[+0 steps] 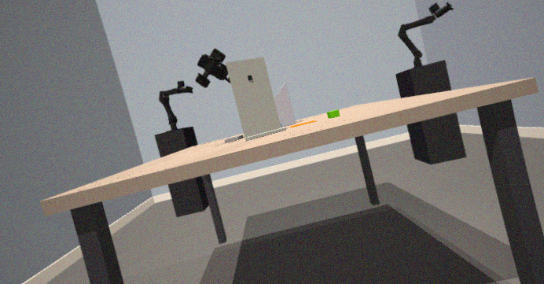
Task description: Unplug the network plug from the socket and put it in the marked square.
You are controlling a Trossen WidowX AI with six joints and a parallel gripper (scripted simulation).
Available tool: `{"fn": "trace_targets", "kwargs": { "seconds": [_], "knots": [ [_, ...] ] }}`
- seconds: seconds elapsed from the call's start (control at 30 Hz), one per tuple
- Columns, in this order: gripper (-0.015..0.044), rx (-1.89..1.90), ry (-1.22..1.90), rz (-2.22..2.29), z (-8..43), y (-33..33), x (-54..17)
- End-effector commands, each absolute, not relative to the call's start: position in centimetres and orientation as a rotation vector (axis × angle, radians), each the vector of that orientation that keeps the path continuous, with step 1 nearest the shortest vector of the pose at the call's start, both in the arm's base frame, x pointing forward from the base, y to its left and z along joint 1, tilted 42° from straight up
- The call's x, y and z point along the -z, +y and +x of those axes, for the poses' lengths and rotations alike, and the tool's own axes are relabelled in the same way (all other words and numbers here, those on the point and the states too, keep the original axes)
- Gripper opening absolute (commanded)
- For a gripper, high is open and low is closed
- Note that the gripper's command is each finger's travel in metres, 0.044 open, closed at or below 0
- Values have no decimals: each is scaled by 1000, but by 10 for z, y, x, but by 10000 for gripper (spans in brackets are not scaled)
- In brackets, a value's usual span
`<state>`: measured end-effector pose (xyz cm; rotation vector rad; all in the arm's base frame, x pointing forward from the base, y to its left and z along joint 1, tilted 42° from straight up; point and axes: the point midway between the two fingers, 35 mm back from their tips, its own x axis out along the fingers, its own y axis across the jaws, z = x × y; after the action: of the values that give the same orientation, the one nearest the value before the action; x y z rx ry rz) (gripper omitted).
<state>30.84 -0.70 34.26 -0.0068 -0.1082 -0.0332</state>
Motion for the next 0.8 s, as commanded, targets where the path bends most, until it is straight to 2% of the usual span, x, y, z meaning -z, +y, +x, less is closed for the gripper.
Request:
{"fn": "trace_targets", "kwargs": {
  "seconds": [0.0, 0.27, 0.77],
  "knots": [
    [374, 30, -103, -5, 309, -7, -341],
    [164, -99, 118, 96, 322, -7, -286],
    [156, -309, 533, 536, 306, -8, -193]
  ]
}}
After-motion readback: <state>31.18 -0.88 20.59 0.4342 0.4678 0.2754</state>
